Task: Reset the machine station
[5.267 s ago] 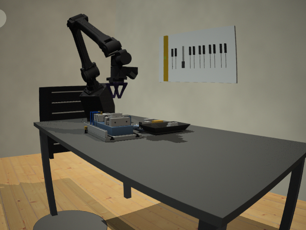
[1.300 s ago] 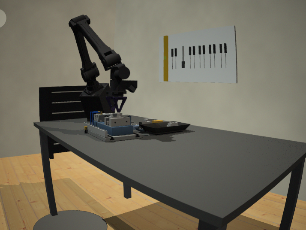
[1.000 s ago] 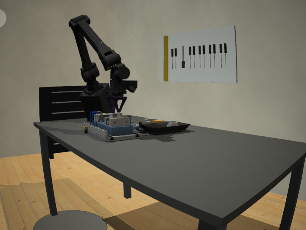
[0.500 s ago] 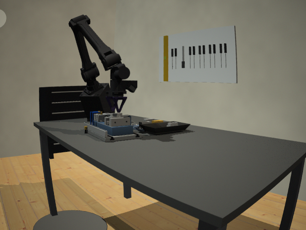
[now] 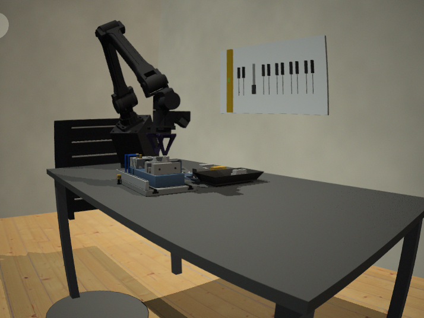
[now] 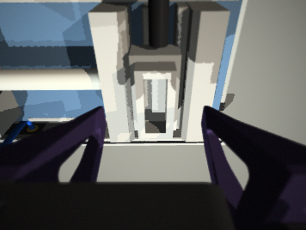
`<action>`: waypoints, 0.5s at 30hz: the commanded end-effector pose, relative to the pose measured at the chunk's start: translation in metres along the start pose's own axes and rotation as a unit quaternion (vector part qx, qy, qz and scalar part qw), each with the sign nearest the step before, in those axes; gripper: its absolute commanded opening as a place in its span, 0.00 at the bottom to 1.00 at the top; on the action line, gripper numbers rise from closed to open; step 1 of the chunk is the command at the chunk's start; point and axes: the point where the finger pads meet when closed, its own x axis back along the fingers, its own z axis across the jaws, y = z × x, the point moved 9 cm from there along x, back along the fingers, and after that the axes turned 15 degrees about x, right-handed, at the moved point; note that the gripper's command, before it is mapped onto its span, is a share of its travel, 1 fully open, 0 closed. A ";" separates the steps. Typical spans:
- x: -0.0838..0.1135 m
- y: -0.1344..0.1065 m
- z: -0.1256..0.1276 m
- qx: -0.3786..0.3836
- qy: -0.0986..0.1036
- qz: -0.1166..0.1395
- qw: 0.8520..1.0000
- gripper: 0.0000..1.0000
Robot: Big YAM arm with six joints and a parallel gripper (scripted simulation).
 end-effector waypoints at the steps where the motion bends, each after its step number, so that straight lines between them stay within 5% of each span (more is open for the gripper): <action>1: -0.009 0.013 0.000 0.005 0.006 -0.004 1.000 0.64; 15: -0.010 0.011 0.001 0.004 0.009 -0.004 1.000 0.64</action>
